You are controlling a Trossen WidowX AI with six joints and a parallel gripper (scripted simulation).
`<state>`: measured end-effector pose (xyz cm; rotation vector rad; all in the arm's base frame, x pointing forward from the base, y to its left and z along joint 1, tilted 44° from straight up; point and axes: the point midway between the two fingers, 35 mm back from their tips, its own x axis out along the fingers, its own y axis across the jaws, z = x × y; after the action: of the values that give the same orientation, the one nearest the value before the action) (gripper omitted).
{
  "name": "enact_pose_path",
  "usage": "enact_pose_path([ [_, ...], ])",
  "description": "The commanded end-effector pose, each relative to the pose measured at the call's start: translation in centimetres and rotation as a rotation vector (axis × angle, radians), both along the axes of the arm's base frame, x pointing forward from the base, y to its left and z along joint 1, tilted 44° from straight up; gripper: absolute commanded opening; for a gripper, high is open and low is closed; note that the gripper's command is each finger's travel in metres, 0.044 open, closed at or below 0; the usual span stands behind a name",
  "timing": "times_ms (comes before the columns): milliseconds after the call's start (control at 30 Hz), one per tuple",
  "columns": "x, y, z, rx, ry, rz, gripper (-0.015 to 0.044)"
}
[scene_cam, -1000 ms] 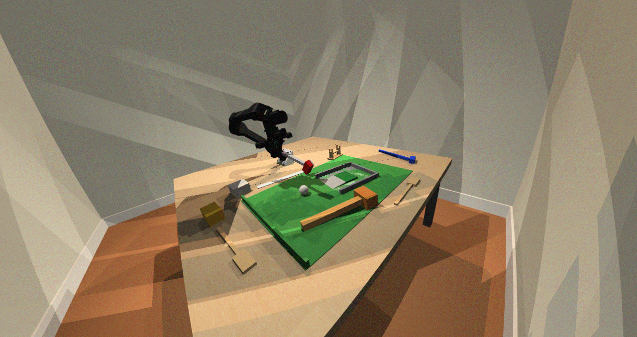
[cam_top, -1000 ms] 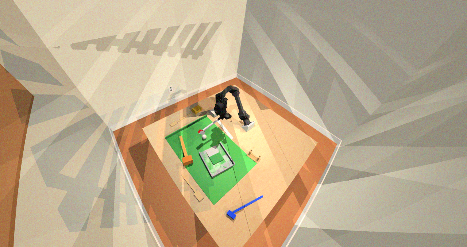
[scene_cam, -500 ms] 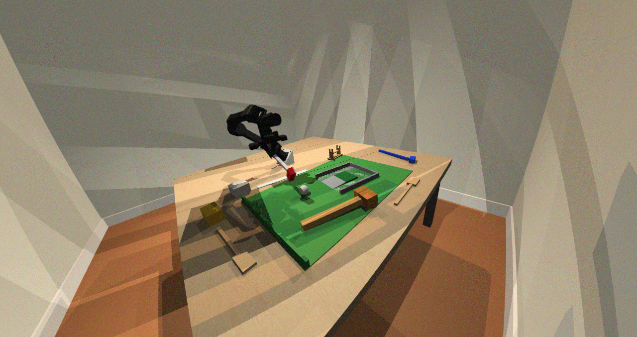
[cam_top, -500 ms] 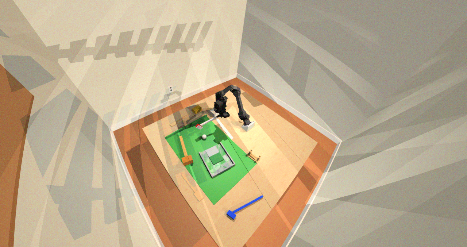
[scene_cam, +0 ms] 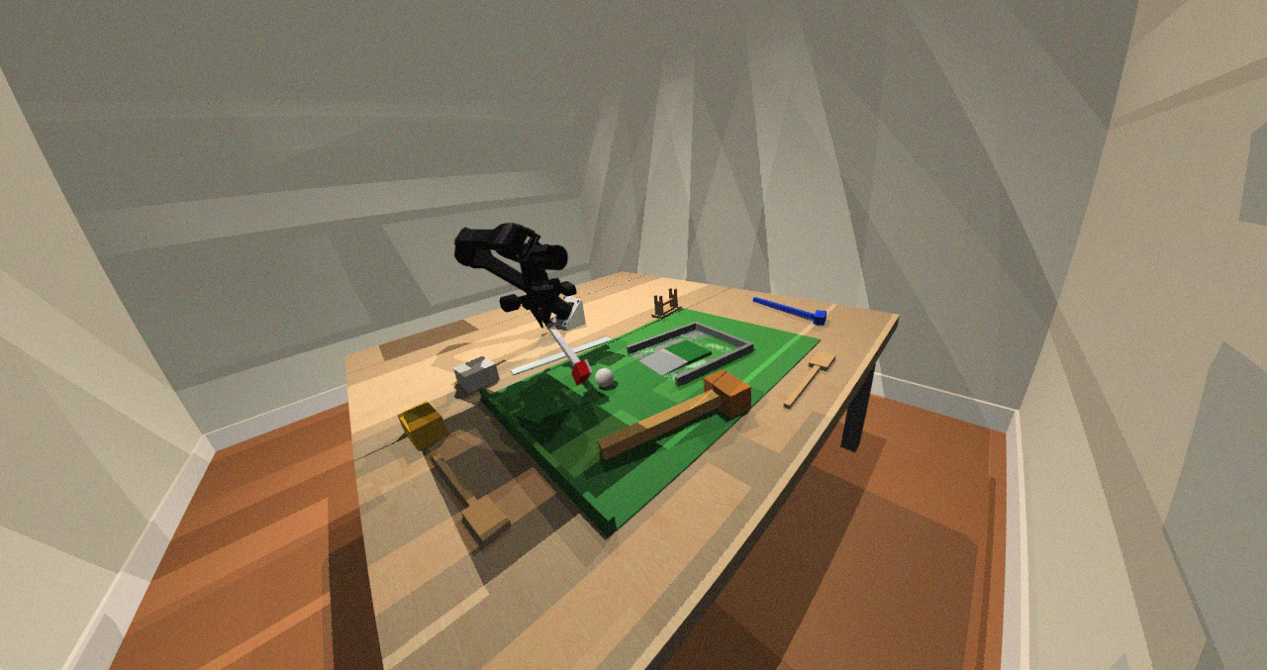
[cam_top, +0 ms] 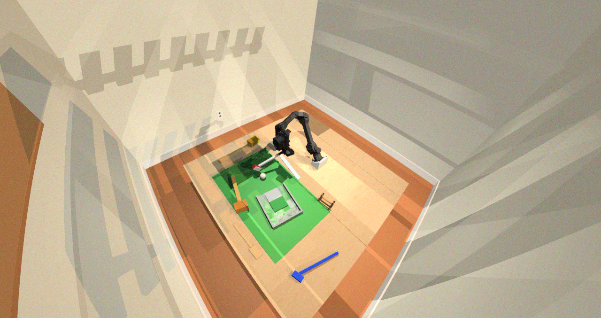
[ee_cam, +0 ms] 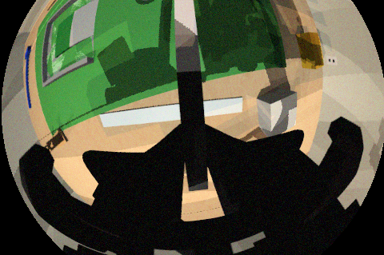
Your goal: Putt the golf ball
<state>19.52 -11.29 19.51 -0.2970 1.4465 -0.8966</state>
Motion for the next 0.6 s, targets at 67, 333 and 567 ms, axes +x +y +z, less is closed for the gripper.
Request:
enact_pose_path([
  [67, -0.1, -0.7, -0.6, -0.006, 0.004, -0.001, 0.0],
  [333, -0.2, -1.6, -1.6, -0.007, 0.004, -0.001, 0.0],
  [567, -0.3, -1.8, -1.9, 0.0, 0.009, -0.004, 0.0],
])
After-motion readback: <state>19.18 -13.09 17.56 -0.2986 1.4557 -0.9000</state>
